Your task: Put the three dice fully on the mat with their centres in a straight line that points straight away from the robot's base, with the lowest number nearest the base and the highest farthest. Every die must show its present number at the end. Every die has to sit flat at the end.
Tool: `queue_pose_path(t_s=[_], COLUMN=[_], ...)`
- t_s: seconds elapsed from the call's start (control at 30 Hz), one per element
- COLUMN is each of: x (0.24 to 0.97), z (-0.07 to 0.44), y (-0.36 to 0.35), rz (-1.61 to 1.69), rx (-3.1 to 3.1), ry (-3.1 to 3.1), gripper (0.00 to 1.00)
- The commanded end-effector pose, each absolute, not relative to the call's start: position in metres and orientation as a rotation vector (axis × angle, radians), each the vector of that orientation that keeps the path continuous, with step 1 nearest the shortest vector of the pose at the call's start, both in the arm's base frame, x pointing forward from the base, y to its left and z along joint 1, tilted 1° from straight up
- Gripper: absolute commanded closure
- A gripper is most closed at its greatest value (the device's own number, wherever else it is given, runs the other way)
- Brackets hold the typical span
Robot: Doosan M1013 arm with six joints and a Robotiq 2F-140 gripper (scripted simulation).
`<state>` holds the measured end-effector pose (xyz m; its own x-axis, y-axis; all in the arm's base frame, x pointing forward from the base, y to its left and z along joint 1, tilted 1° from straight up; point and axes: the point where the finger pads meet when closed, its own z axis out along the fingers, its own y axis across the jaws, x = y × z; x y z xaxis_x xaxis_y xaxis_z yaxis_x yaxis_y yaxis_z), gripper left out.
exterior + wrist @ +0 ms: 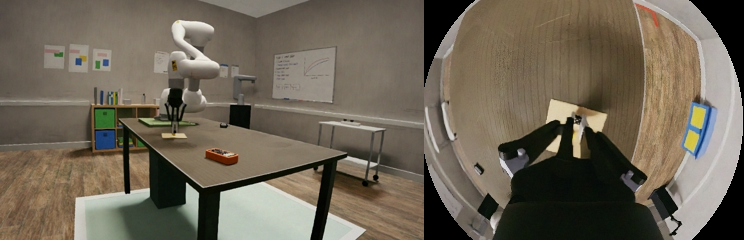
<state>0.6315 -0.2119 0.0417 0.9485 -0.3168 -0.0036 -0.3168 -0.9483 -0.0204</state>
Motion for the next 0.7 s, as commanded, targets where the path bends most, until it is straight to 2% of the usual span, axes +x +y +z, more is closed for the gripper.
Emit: queue_pose_path(t_s=[0.0, 0.67], x=[0.6322, 0.6323], z=[0.0317, 0.0227], y=[-0.2119, -0.2118], rz=[-0.001, -0.001], rx=[-3.080, -3.080], ry=[0.501, 0.501], gripper=[0.84, 0.84])
